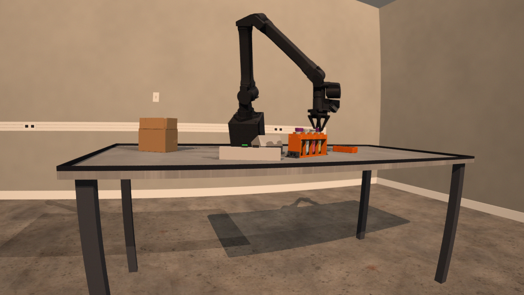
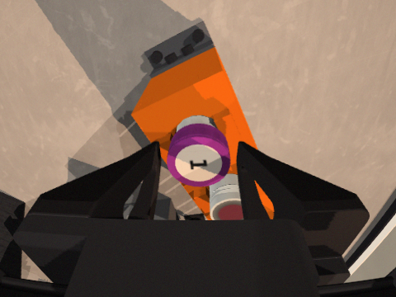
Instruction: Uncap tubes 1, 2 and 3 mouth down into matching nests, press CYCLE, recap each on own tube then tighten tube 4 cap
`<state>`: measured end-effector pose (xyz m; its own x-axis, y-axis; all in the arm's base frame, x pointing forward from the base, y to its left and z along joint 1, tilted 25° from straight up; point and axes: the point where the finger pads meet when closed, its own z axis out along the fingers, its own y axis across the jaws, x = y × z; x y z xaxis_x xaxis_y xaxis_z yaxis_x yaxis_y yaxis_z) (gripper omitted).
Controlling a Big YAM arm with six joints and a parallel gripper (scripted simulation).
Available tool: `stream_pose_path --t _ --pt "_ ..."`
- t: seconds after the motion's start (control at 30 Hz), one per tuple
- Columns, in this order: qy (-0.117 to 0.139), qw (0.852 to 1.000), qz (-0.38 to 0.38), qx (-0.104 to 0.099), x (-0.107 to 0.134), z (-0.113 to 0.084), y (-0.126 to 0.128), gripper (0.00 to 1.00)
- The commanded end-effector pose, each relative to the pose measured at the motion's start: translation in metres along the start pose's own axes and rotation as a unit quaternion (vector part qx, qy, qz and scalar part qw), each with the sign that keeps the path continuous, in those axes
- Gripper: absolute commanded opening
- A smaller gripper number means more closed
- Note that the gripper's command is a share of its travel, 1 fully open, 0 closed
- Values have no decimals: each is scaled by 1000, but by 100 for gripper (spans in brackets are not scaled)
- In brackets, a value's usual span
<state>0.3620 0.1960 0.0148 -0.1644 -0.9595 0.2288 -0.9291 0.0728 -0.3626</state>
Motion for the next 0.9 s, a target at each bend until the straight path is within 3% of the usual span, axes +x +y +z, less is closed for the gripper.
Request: stream_pose_path --t 0.0,0.27,0.33,0.7,0.87 --pt "-2 994 -110 -1 -6 0 -6 49" --pt "-3 964 -266 0 -7 -1 -7 49" --pt "-3 964 -266 0 -7 -1 -7 49" --pt "-3 888 -460 3 -9 -3 -10 49" --pt "-4 888 -460 4 -10 -4 -11 49"
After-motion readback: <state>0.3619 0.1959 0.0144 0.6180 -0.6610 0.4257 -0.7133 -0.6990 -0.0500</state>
